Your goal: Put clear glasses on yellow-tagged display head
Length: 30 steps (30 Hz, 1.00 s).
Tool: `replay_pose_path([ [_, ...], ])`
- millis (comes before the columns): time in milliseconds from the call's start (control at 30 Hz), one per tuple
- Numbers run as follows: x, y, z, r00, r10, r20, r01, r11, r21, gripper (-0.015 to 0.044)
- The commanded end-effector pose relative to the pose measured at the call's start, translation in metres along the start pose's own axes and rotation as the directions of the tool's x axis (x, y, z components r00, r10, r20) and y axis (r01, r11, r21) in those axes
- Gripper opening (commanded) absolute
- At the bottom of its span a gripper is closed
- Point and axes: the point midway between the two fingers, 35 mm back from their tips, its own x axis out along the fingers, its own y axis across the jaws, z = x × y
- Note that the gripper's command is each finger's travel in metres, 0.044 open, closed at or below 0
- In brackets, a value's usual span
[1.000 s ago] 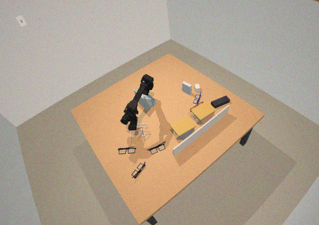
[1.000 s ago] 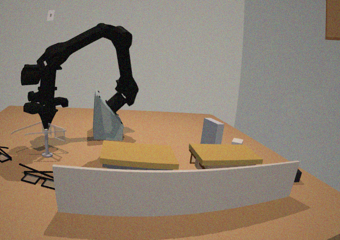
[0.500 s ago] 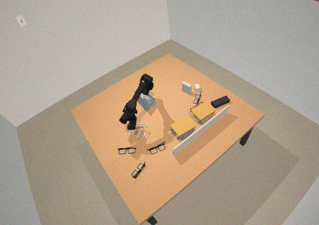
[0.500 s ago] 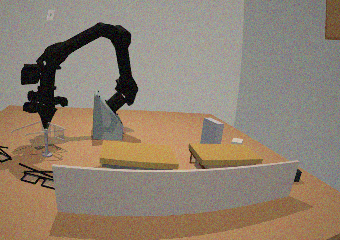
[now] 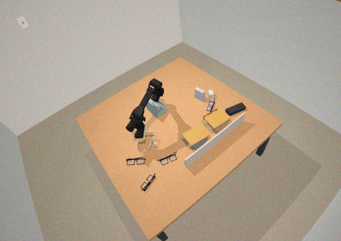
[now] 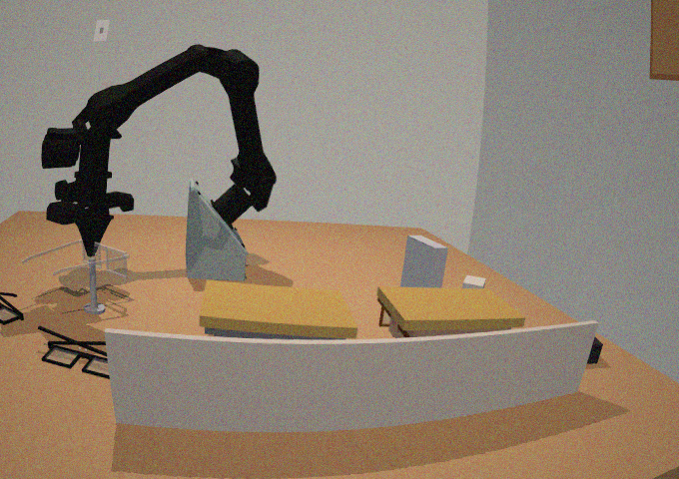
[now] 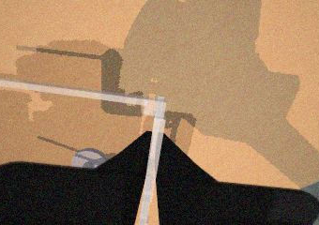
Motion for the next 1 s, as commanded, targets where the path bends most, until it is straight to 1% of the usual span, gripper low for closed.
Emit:
replay_pose_path([
  [0, 0.001, -0.003, 0.005, 1.0, -0.002, 0.003, 0.002, 1.0, -0.004, 0.0],
  [700, 0.0, -0.006, 0.022, 1.0, -0.002, 0.004, 0.002, 1.0, -0.004, 0.0],
  [967, 0.0, -0.006, 0.019, 1.0, -0.002, 0.004, 0.002, 1.0, -0.004, 0.0],
])
